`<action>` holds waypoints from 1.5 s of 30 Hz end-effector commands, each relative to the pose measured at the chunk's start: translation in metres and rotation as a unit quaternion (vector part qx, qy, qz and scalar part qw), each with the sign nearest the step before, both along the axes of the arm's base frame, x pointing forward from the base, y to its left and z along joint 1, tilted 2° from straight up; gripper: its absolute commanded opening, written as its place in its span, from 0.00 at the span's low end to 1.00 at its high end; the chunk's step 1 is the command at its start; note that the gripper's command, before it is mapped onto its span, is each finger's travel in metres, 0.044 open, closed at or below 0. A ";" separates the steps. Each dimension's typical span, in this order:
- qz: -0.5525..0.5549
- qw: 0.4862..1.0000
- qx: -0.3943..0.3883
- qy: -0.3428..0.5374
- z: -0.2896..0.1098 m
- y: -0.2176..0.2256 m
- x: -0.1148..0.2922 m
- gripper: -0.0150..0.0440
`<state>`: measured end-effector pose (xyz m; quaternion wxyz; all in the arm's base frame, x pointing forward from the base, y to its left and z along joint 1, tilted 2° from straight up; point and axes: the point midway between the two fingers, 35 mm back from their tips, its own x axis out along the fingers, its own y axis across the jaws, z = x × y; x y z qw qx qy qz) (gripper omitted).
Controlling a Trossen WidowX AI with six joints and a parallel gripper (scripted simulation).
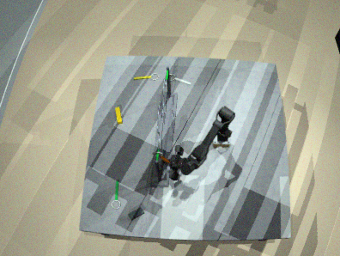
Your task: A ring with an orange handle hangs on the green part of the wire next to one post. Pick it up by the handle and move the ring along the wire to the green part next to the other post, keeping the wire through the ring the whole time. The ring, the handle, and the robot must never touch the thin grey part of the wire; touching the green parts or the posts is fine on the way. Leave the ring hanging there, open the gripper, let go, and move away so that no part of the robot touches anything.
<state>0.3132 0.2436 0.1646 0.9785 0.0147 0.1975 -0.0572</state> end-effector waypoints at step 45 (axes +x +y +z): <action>-0.002 1.000 0.001 0.001 0.018 0.005 -0.046 0.53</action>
